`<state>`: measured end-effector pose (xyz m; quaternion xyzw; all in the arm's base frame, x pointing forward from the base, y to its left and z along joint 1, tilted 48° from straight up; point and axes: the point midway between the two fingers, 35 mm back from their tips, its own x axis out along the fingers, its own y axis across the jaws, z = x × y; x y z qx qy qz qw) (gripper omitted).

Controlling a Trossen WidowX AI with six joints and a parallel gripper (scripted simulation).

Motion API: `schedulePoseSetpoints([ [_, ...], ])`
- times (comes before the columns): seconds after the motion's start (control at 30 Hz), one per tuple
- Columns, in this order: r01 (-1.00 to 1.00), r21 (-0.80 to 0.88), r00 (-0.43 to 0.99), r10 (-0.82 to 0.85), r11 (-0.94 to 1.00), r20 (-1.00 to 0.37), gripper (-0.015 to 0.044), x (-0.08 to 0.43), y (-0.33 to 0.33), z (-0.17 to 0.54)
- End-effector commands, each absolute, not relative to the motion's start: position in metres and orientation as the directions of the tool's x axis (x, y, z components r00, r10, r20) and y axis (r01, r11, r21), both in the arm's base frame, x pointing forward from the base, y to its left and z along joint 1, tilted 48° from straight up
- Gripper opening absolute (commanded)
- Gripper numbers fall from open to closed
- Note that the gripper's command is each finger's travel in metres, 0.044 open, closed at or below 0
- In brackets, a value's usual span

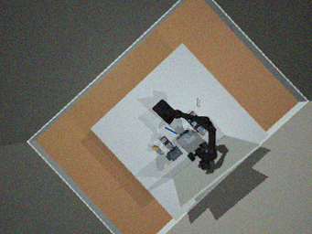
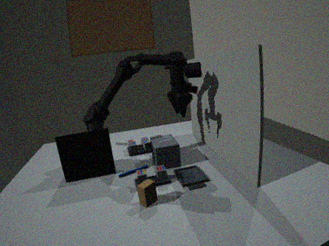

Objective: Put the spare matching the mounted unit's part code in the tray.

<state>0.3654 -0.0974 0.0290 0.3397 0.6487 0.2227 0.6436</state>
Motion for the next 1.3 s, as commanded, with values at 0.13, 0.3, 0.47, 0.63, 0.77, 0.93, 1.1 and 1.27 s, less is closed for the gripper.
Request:
schedulePoseSetpoints([
  [0.13,0.067,0.731,0.058,0.729,0.679,-0.682,0.0440,0.367,-0.087,0.034],
  [0.3,-0.580,0.563,0.061,0.720,0.589,-0.691,0.0440,0.366,-0.015,0.073],
  [0.47,-0.895,0.285,0.061,0.727,0.343,-0.684,0.0440,0.353,0.035,0.097],
  [0.63,-0.993,0.036,0.057,0.738,0.110,-0.672,0.0440,0.338,0.070,0.113],
  [0.77,-0.994,0.033,0.057,0.738,0.107,-0.672,0.0440,0.337,0.070,0.113],
  [0.93,-0.994,0.033,0.057,0.738,0.107,-0.672,0.0440,0.337,0.070,0.113],
  [1.1,-0.994,0.033,0.057,0.738,0.107,-0.672,0.0414,0.337,0.072,0.112],
  [1.27,-0.994,0.033,0.057,0.739,0.107,-0.671,0.0300,0.332,0.097,0.092],
])
